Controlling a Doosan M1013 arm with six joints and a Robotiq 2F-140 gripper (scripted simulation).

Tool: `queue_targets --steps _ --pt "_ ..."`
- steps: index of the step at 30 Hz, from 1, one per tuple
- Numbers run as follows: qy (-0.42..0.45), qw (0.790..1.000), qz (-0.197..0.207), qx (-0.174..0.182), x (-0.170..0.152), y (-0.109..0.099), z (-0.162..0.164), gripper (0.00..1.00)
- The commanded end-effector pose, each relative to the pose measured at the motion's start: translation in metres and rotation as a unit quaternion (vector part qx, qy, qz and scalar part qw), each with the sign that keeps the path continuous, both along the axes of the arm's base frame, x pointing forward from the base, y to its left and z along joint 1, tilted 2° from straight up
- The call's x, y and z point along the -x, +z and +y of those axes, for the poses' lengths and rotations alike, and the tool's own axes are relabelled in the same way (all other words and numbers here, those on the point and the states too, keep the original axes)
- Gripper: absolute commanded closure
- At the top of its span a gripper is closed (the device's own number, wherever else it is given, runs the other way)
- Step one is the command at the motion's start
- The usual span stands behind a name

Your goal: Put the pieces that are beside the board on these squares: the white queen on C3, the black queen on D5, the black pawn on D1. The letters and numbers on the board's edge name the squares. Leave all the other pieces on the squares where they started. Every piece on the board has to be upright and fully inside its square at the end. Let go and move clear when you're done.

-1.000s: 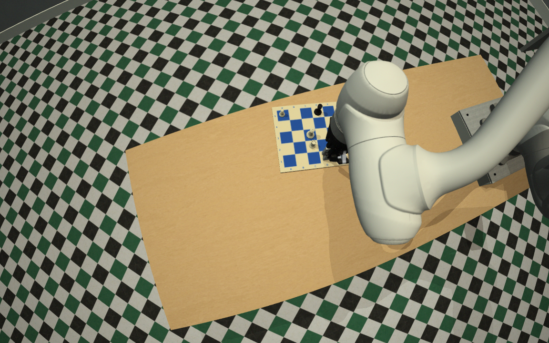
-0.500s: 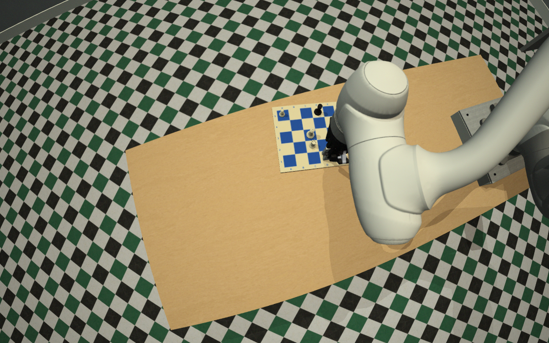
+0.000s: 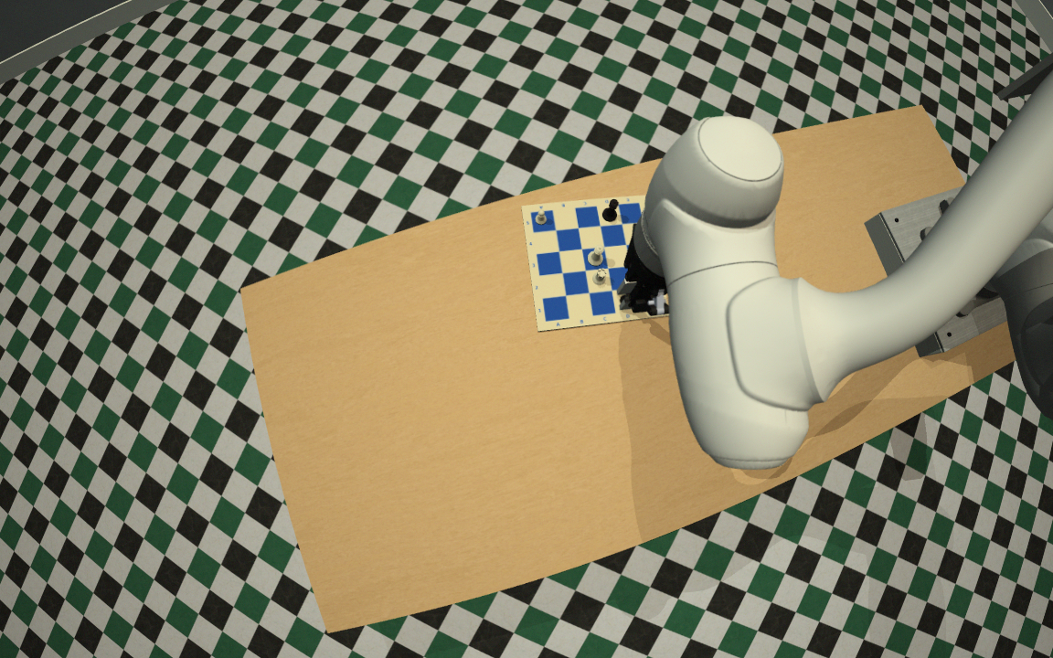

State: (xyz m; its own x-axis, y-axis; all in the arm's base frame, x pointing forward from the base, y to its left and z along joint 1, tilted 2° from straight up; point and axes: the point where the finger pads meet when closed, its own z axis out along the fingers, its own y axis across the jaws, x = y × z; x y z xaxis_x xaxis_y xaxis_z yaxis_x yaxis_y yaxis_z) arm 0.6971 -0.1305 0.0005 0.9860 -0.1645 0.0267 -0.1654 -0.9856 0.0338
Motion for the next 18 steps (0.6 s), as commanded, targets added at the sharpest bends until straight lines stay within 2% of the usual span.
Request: queue_targets --steps 1,10,18 --pt "0.000 1.000 0.000 0.000 0.000 0.000 0.000 0.80" --pt "0.000 1.000 0.000 0.000 0.000 0.007 0.000 0.80" --pt "0.000 1.000 0.000 0.000 0.001 0.043 0.002 0.80"
